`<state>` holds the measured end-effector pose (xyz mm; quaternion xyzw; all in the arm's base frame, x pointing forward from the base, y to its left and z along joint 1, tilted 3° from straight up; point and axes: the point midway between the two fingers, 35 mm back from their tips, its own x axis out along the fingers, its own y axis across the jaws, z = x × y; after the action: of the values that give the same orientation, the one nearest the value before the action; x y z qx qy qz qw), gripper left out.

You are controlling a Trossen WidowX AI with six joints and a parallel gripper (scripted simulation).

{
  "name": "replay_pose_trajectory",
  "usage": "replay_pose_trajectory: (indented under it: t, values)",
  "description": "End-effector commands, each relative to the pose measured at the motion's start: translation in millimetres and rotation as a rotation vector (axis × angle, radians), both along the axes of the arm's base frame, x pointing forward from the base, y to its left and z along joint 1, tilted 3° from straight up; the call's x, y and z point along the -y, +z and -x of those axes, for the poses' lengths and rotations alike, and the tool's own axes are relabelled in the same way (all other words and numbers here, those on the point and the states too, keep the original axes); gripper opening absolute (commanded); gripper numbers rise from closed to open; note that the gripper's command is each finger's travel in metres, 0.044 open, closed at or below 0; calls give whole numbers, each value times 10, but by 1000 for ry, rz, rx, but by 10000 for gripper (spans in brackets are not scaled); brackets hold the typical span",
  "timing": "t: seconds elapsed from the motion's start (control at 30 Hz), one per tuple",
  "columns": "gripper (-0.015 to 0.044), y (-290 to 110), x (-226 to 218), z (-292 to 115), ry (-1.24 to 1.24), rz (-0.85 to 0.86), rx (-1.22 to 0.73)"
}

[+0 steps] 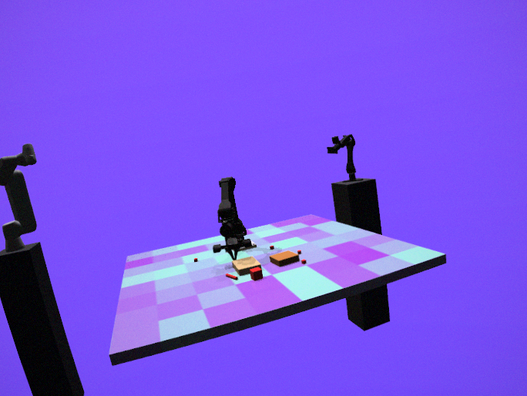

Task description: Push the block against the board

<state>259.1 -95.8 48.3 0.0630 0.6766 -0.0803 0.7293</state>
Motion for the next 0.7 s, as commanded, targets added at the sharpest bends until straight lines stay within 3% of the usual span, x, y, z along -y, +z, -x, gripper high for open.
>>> replay_pose_trajectory:
  t: [0.0, 0.43, 0.6, 0.67]
  values:
    - [0, -11, -8, 65, 3, -1, 2]
    - [0, -55, -47, 264, 3, -1, 0]
    - [0, 467, -55, 257, 3, -1, 0]
    - [0, 498, -57, 263, 3, -1, 0]
